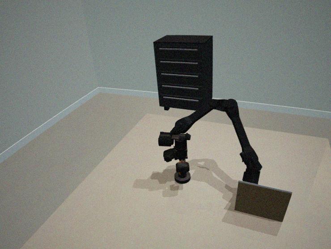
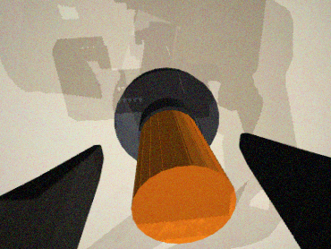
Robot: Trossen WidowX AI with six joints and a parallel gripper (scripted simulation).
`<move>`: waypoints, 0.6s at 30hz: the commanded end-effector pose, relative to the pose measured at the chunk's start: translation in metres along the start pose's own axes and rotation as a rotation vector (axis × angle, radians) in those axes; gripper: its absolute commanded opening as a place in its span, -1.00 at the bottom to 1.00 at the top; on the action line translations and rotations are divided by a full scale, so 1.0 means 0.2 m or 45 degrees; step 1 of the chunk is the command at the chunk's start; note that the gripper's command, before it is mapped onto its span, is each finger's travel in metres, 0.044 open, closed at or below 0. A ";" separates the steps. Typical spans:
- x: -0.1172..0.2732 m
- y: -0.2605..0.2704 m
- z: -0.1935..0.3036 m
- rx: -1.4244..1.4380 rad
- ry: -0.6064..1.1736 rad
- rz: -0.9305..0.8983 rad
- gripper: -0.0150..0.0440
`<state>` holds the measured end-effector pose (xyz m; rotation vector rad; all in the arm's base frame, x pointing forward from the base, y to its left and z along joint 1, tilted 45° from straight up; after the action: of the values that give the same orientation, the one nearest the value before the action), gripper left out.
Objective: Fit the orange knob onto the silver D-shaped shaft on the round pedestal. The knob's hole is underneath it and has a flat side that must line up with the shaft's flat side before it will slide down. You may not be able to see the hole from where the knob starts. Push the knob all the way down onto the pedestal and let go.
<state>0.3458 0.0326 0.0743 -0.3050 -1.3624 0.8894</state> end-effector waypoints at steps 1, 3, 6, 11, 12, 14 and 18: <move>0.01 0.00 0.00 -0.004 -0.001 -0.001 1.00; 0.12 0.00 -0.02 -0.007 -0.010 -0.002 1.00; 0.37 0.00 -0.02 -0.004 -0.010 -0.006 1.00; 0.48 0.00 -0.01 0.001 -0.001 -0.005 1.00; 0.48 0.01 -0.02 0.001 -0.001 -0.005 1.00; 0.48 0.01 -0.02 0.001 -0.001 -0.005 1.00; 0.48 0.01 -0.02 0.001 -0.001 -0.005 1.00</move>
<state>0.3443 0.1008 0.1409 -0.2990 -1.3707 0.8925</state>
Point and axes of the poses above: the point midway between the two fingers, 35 mm back from their tips, its own x axis back along the fingers, its own y axis across the jaws, z = x × y, the point moved 8 cm from there along x, back along the fingers, and after that the axes turned 5 degrees about -x, right-handed, at the moved point
